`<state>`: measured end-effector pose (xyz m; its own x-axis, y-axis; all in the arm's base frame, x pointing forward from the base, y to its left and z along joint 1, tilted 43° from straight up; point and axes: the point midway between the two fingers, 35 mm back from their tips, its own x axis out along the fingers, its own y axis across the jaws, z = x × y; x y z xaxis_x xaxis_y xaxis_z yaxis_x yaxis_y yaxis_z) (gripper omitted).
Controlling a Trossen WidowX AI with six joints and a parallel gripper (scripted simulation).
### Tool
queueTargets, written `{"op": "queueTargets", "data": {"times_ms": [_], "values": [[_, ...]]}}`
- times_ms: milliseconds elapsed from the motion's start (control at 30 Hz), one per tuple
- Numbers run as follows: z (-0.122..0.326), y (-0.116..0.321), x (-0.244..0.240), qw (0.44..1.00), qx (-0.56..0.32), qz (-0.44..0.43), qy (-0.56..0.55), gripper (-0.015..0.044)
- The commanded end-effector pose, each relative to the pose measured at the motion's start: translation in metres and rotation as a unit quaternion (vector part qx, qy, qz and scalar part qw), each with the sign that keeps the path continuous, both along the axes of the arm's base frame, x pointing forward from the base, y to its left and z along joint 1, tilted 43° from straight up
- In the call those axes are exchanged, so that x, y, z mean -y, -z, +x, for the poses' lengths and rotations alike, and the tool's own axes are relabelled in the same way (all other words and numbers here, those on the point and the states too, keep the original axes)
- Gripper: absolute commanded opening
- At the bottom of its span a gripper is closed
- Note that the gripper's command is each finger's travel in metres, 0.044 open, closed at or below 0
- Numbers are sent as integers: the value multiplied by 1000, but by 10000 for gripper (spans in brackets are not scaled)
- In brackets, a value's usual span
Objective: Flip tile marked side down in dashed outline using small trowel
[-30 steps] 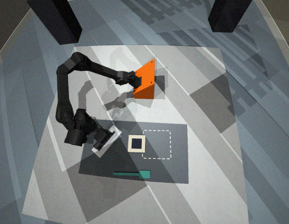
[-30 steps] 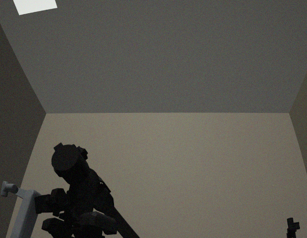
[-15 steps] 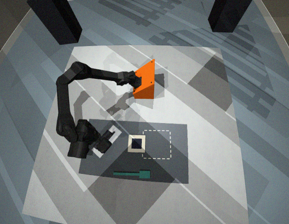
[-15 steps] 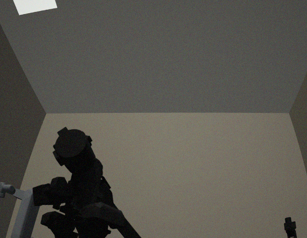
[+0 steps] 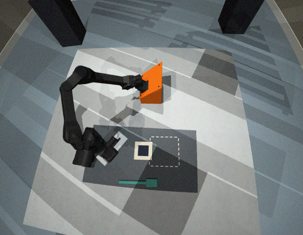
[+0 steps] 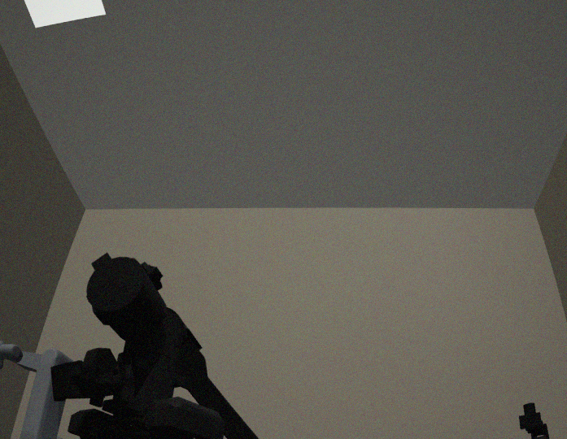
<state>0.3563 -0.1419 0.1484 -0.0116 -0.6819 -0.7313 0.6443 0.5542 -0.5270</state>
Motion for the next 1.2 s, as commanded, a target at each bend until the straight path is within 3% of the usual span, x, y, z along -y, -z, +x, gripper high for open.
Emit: {"op": "queueTargets", "data": {"times_ms": [0,167,367,1167], "values": [[-3,8,6,1000,-8,0,1,270],[-4,12,10,1000,-8,0,1,270],[-4,12,10,1000,-8,0,1,132],[-4,12,10,1000,7,-1,16,130]]}}
